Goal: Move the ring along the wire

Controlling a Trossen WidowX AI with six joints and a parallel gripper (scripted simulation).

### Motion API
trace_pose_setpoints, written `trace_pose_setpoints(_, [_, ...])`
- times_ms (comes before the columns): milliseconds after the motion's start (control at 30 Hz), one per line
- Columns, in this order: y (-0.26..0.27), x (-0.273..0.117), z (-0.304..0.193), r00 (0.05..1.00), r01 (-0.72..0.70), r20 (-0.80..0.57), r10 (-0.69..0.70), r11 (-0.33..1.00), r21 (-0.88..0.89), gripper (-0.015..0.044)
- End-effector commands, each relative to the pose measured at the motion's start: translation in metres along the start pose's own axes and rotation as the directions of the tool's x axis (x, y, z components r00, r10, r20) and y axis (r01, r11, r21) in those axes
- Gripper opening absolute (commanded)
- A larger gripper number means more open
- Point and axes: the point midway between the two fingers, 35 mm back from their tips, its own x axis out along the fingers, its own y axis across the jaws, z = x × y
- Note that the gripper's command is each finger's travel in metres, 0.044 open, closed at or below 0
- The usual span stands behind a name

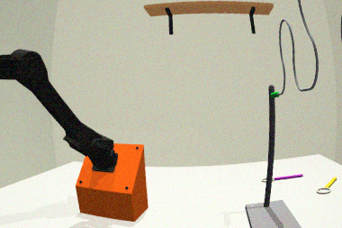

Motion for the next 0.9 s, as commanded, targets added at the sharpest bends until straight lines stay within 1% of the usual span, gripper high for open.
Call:
trace_pose_setpoints(0, [0.038, 0.012, -0.049, 0.986, -0.118, -0.138, 0.095, 0.979, -0.165, 0.0160])
trace_pose_setpoints(167, [0.086, 0.016, -0.116, 0.927, -0.314, -0.313, 0.208, 0.887, -0.338, 0.0160])
trace_pose_setpoints(367, [0.137, 0.005, -0.196, 0.794, -0.577, -0.507, 0.335, 0.676, -0.457, 0.0160])
trace_pose_setpoints(500, [0.165, -0.011, -0.255, 0.647, -0.758, -0.637, 0.418, 0.437, -0.484, 0.0160])
trace_pose_setpoints(633, [0.190, -0.036, -0.310, 0.469, -0.876, -0.738, 0.484, 0.153, -0.457, 0.0160])
trace_pose_setpoints(733, [0.205, -0.059, -0.347, 0.322, -0.907, -0.790, 0.521, -0.068, -0.415, 0.0160])
trace_pose_setpoints(867, [0.222, -0.095, -0.393, 0.114, -0.867, -0.826, 0.553, -0.351, -0.355, 0.0160])
